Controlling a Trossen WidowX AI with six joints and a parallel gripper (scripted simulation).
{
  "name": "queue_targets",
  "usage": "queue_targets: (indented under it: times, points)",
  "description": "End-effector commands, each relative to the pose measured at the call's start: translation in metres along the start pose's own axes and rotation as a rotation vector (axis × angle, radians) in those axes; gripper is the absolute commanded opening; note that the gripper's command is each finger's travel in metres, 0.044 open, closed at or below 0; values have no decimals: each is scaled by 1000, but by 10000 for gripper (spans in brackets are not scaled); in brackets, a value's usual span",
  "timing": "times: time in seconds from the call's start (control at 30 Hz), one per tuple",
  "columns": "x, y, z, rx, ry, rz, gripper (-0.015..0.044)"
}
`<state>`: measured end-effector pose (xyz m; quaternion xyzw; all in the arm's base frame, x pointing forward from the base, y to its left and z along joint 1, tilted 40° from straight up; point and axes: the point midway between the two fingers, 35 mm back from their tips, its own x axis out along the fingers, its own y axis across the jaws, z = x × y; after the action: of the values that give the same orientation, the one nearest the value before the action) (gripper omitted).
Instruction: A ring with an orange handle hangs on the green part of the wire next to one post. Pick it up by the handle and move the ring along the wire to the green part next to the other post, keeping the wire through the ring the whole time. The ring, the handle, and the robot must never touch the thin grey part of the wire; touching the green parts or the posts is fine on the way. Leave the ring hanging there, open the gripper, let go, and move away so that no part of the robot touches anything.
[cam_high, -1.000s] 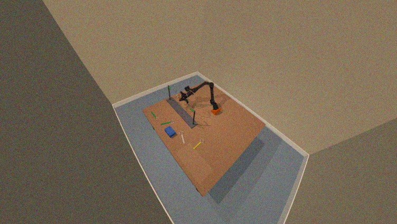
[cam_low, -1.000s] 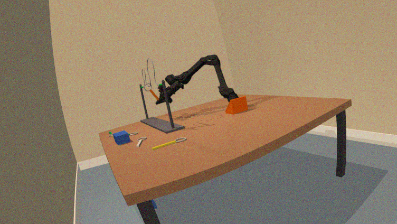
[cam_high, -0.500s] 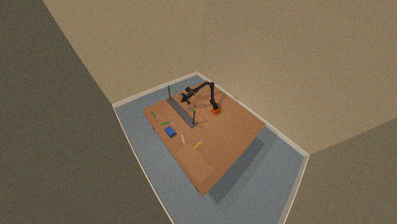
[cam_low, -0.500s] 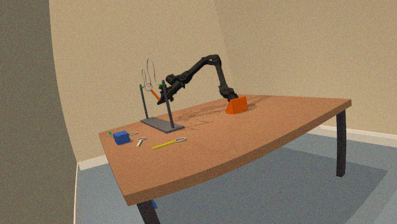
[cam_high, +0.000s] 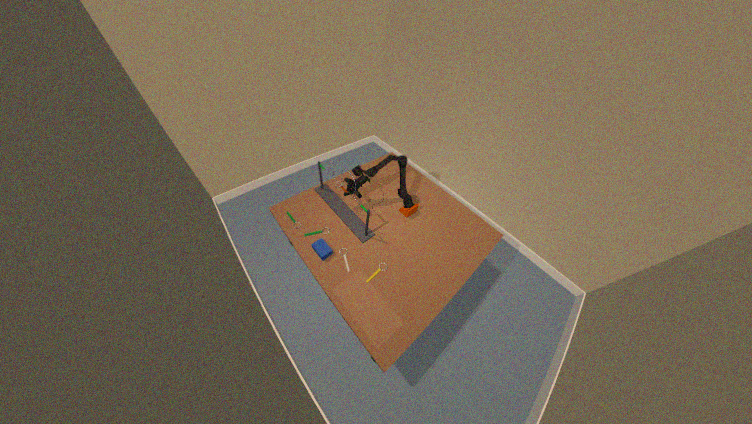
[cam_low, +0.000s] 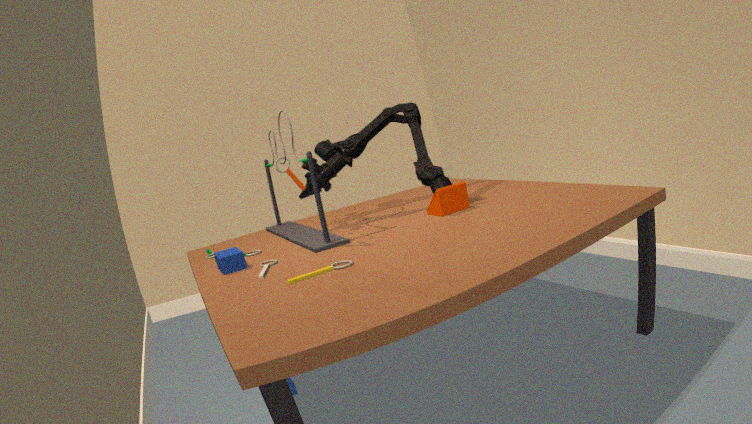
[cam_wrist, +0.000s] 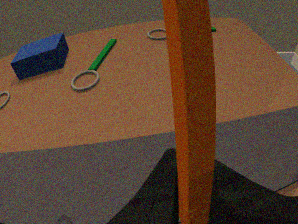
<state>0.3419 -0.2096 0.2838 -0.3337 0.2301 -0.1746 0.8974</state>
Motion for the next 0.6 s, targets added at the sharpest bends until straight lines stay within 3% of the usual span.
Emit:
queue_targets:
  times: [0.0, 0.57]
  points:
    - [-4, 5, 1, 22, -4, 3, -150]
    - [-10, 46, 5, 208, 17, 110, -150]
